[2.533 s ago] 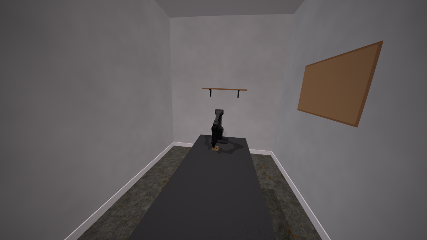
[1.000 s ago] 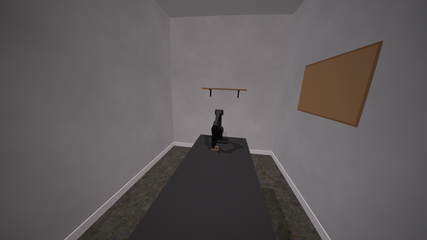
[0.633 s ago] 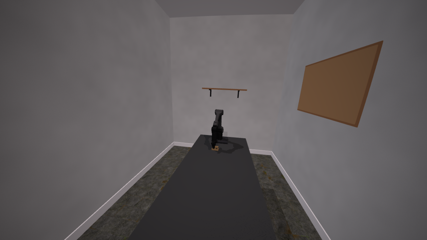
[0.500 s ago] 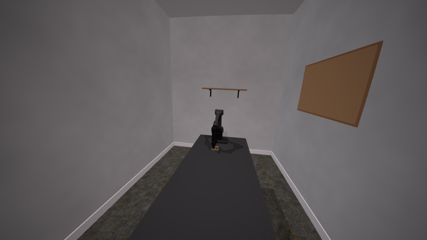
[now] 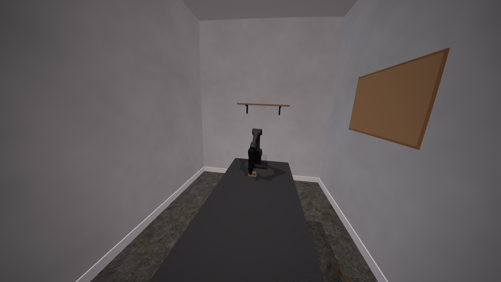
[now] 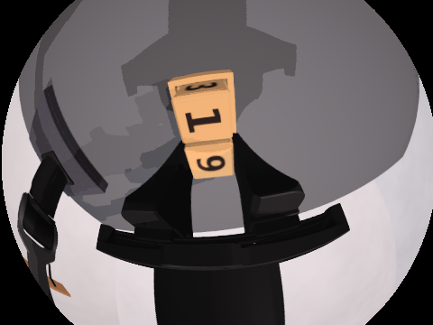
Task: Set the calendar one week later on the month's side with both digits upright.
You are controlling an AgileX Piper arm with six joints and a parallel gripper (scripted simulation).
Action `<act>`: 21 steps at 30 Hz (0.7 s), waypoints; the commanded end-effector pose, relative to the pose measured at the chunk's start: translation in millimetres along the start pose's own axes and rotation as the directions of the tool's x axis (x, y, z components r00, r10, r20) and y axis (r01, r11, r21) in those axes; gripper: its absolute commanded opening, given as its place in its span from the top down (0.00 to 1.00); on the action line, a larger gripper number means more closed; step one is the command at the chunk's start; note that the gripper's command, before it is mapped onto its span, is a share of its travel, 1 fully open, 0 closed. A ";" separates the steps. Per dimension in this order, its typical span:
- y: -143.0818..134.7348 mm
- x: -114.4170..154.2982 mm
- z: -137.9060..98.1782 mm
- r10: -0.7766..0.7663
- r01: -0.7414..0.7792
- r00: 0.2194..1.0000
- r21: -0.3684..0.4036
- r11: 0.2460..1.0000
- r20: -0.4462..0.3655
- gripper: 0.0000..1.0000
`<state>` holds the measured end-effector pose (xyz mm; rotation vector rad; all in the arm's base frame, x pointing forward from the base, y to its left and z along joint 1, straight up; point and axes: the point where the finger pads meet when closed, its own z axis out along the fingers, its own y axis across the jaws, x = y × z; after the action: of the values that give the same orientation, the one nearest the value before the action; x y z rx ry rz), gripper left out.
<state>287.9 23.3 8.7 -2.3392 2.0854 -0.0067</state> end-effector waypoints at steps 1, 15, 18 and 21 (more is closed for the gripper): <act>0.5 -0.2 0.9 0.000 0.000 1.000 -0.002 1.000 -0.001 0.64; 0.5 -0.2 0.9 0.000 0.000 1.000 -0.002 1.000 -0.001 0.48; 0.5 -0.2 0.9 0.000 0.000 1.000 -0.002 1.000 -0.001 0.43; 0.5 -0.2 0.9 0.000 0.000 1.000 -0.002 1.000 -0.001 0.38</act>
<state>287.9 23.3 8.7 -2.3392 2.0854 -0.0067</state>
